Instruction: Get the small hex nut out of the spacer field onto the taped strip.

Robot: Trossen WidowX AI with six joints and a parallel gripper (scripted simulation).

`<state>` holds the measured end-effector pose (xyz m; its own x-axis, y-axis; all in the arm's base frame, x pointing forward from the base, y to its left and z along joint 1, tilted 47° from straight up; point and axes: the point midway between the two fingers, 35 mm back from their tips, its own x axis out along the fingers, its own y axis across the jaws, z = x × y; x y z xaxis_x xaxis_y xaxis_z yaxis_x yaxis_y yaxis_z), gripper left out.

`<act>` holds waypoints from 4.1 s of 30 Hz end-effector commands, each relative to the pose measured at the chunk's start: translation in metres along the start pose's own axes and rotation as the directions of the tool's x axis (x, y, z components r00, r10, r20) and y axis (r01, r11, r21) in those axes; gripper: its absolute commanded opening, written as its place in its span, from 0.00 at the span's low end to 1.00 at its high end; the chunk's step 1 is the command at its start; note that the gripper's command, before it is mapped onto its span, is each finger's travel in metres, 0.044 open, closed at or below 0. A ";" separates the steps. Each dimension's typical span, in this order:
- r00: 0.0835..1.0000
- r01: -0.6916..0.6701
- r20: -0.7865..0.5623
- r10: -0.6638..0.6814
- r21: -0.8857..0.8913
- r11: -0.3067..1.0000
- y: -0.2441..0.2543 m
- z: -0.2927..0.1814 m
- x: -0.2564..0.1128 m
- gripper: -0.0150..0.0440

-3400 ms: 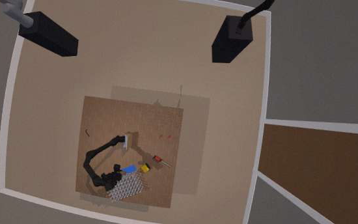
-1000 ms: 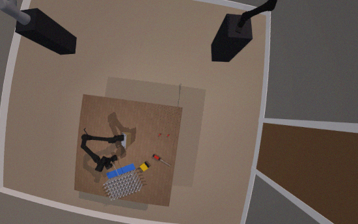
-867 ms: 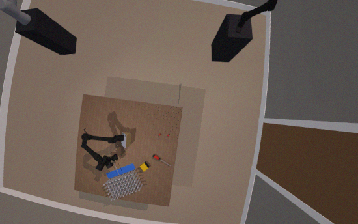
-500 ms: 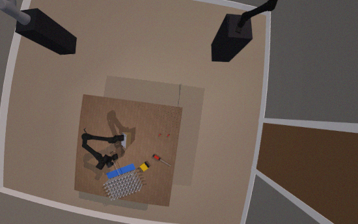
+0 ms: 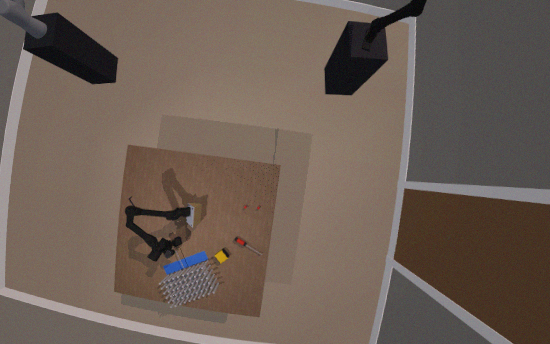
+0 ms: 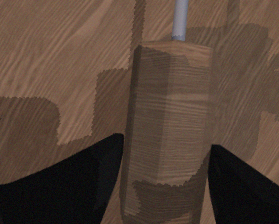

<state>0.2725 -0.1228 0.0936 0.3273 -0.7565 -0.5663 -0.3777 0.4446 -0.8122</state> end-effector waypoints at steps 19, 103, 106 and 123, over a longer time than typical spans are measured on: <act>1.000 0.000 0.006 0.000 0.003 1.000 0.000 0.013 0.004 0.25; 1.000 0.001 0.008 -0.001 0.006 1.000 -0.001 0.055 0.020 0.25; 1.000 0.001 0.008 -0.001 0.007 1.000 -0.001 0.057 0.021 0.25; 1.000 0.001 0.008 -0.001 0.007 1.000 -0.001 0.066 0.024 0.25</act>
<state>0.3340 -0.1113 0.0711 0.3299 -0.7522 -0.5704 -0.3788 0.4480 -0.8098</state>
